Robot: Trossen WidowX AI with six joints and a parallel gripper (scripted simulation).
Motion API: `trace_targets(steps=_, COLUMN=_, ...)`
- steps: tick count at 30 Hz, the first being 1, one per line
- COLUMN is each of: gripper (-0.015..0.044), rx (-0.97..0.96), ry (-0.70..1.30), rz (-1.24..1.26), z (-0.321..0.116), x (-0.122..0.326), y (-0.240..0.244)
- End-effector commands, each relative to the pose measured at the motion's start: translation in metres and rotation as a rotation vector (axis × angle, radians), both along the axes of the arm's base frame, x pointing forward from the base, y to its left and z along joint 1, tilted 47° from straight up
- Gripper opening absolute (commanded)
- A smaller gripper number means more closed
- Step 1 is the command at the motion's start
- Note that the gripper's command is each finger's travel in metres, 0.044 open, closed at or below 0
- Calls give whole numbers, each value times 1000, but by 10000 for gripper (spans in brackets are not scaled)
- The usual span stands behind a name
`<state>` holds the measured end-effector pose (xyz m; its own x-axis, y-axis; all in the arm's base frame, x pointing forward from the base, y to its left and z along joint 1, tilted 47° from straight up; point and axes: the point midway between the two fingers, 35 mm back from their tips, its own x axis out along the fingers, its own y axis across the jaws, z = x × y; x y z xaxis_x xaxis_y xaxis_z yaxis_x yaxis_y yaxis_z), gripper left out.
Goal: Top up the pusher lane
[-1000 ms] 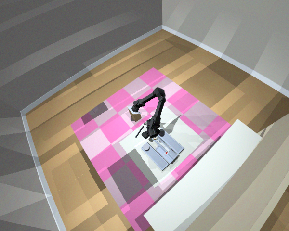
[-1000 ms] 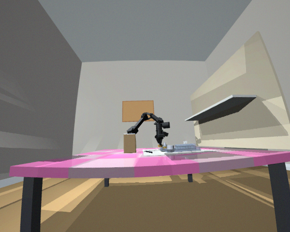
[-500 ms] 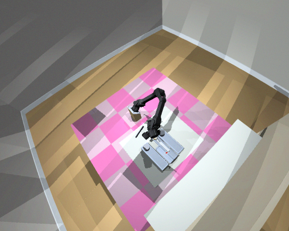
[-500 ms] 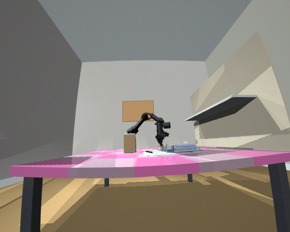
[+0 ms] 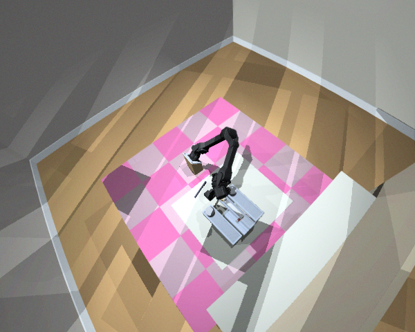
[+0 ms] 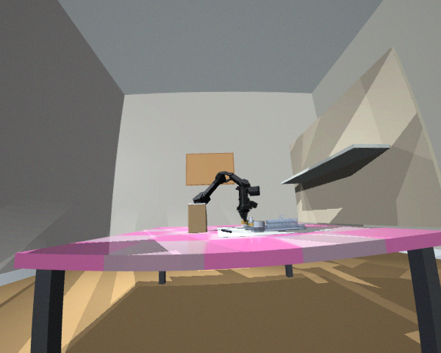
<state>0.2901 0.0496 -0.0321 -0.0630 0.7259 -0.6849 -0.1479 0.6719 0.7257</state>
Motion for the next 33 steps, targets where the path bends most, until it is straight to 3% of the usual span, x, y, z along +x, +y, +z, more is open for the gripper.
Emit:
trace_targets(steps=1, gripper=0, rx=2, ry=-26, rz=-5, z=2, x=10, y=0)
trace_targets(steps=33, gripper=0, rx=2, ry=-27, rz=-5, z=5, x=26, y=2)
